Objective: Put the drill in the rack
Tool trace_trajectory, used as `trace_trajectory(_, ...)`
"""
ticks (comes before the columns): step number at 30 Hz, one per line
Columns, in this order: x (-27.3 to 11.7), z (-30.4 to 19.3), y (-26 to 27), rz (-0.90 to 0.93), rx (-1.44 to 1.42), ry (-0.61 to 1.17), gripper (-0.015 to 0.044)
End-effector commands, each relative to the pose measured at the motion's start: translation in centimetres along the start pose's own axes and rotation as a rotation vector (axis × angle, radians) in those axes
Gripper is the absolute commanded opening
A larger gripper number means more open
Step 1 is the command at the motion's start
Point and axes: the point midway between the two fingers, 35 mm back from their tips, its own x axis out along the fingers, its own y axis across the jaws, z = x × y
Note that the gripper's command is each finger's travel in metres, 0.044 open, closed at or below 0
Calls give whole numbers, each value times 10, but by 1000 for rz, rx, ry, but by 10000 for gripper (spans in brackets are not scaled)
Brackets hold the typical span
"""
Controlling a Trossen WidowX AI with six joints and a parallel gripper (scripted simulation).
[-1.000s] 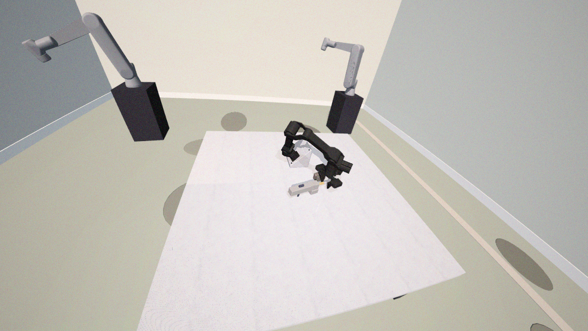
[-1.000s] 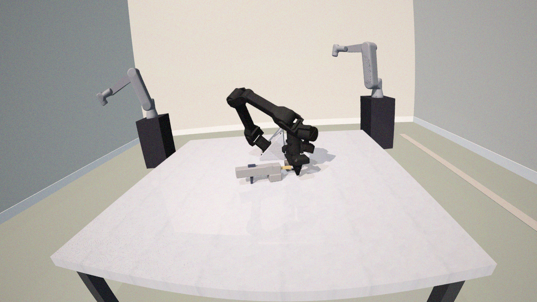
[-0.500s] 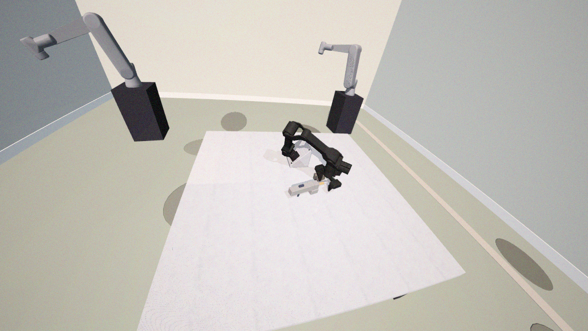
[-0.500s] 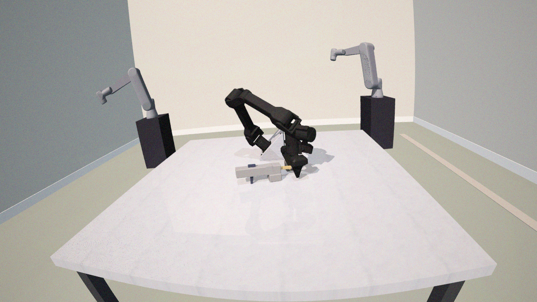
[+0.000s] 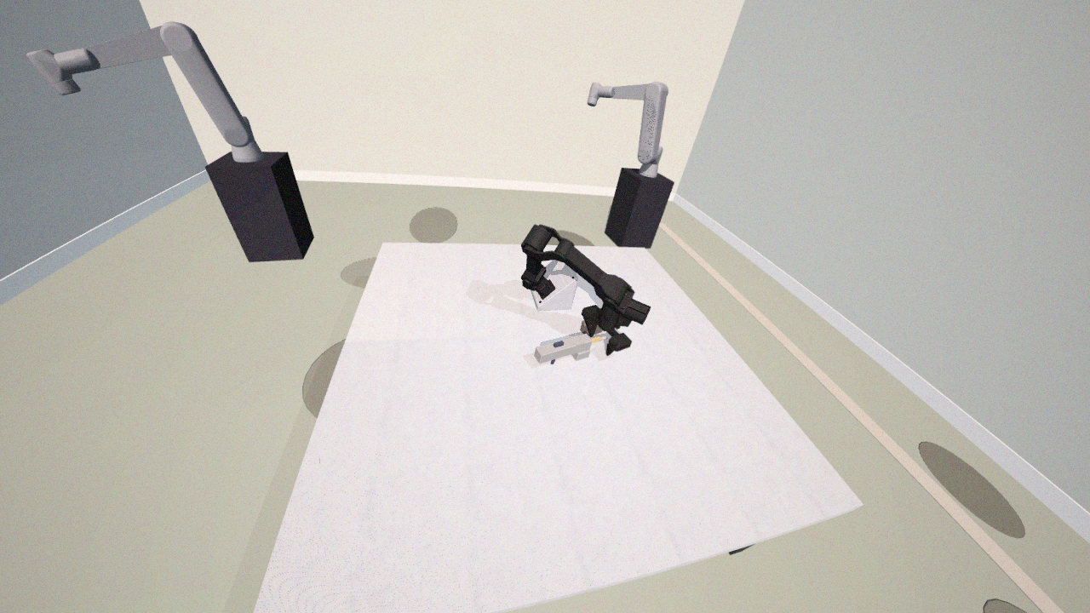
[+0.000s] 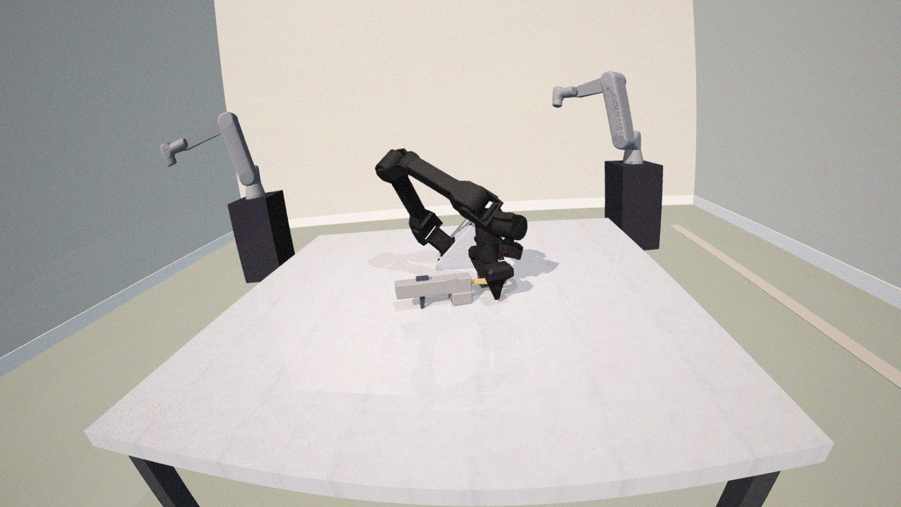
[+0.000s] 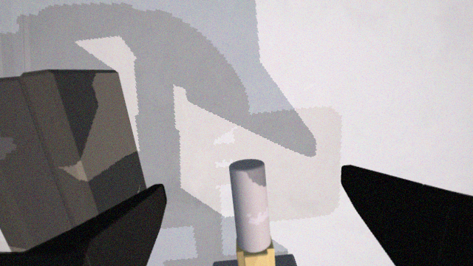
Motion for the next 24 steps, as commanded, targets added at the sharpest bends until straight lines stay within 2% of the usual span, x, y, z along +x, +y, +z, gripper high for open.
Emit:
trace_trajectory(1,2,-2,2,1,-7,6,440)
trace_trajectory(7,3,-4,2,1,-7,6,440)
trace_trajectory(22,1,-2,0,0,0,0,46)
trace_trajectory(24,1,-2,0,0,0,0,33)
